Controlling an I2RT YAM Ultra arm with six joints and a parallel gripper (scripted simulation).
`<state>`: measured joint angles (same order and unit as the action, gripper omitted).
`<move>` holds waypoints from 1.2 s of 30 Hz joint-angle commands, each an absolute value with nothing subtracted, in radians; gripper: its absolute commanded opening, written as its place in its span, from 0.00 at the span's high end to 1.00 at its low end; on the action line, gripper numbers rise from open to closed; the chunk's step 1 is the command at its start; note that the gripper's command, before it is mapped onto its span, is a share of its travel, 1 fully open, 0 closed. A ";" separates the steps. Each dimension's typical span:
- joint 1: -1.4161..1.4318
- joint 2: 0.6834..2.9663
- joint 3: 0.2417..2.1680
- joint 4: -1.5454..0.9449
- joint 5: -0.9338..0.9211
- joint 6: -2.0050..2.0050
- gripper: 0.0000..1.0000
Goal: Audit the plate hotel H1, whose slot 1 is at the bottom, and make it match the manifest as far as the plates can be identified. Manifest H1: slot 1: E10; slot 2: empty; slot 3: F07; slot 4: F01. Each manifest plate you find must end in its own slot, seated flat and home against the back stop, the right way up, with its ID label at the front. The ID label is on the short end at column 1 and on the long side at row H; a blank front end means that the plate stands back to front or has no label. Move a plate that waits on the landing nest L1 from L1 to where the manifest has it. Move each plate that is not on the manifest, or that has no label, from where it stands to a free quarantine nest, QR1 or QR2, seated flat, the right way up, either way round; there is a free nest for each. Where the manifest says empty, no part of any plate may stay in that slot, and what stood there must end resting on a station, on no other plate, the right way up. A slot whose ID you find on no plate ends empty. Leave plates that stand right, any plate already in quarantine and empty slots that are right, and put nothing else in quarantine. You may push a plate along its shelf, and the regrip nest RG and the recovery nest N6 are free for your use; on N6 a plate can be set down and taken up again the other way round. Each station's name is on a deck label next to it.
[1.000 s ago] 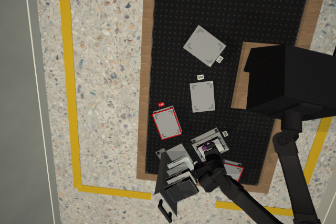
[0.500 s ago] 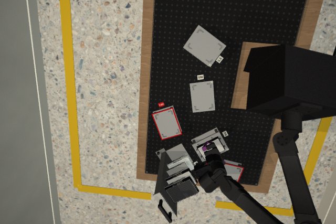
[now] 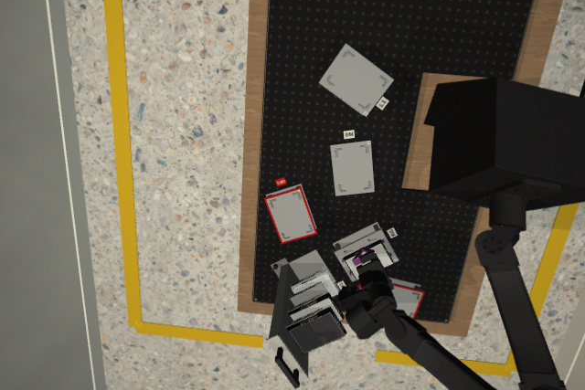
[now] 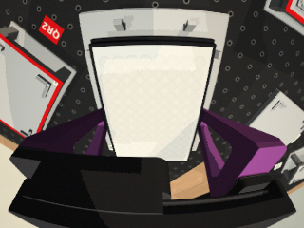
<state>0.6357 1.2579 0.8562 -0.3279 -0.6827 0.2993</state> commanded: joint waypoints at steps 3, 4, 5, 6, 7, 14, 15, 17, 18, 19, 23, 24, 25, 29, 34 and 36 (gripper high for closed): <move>0.610 1.237 0.869 -0.358 -0.695 0.287 0.14; 0.608 1.235 0.870 -0.362 -0.697 0.284 0.14; 0.605 1.233 0.871 -0.367 -0.699 0.282 0.14; 0.602 1.230 0.872 -0.372 -0.701 0.280 0.14; 0.599 1.228 0.873 -0.377 -0.703 0.277 0.14; 0.580 1.212 0.879 -0.411 -0.718 0.259 0.14; 0.580 1.212 0.879 -0.411 -0.718 0.259 0.14; 0.577 1.210 0.880 -0.416 -0.720 0.257 0.14; 0.574 1.208 0.881 -0.420 -0.722 0.254 0.14; 0.571 1.206 0.882 -0.425 -0.724 0.251 0.14; 0.559 1.198 0.887 -0.445 -0.733 0.240 0.14; 0.556 1.196 0.888 -0.451 -0.735 0.237 0.14; 0.553 1.194 0.889 -0.456 -0.737 0.234 0.14; 0.540 1.186 0.894 -0.476 -0.746 0.223 0.14; 0.531 1.180 0.898 -0.491 -0.752 0.214 0.14; 0.525 1.177 0.901 -0.502 -0.757 0.208 0.14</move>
<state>0.5449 1.1896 0.8921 -0.4816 -0.7490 0.2165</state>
